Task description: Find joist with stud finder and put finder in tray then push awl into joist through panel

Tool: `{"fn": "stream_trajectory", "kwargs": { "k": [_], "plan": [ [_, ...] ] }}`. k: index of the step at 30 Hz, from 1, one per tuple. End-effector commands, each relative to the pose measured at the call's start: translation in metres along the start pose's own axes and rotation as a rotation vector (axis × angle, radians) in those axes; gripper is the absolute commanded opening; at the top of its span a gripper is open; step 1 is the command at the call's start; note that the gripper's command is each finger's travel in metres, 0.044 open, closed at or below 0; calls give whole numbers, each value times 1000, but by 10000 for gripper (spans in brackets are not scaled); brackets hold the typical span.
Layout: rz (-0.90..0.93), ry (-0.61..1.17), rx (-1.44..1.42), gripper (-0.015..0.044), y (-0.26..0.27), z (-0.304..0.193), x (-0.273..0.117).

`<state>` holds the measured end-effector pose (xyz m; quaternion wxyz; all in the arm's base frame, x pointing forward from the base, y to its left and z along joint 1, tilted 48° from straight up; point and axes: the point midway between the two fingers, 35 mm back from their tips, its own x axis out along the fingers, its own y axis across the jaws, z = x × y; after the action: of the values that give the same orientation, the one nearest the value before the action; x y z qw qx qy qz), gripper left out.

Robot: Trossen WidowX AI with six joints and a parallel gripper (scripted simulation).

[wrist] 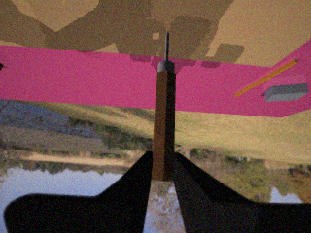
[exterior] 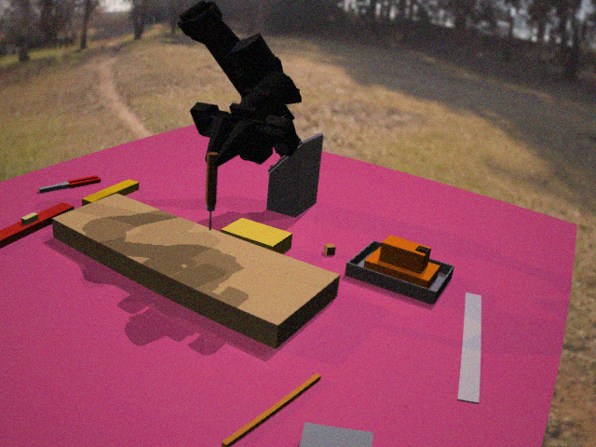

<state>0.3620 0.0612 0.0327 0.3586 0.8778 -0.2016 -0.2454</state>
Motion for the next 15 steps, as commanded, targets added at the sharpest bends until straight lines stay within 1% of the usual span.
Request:
{"fn": "stream_trajectory", "kwargs": {
  "k": [1,15],
  "plan": [
    [-5,-1,-8,0,-2,4,2],
    [-4,-1,-8,0,-1,12,7]
  ]
}}
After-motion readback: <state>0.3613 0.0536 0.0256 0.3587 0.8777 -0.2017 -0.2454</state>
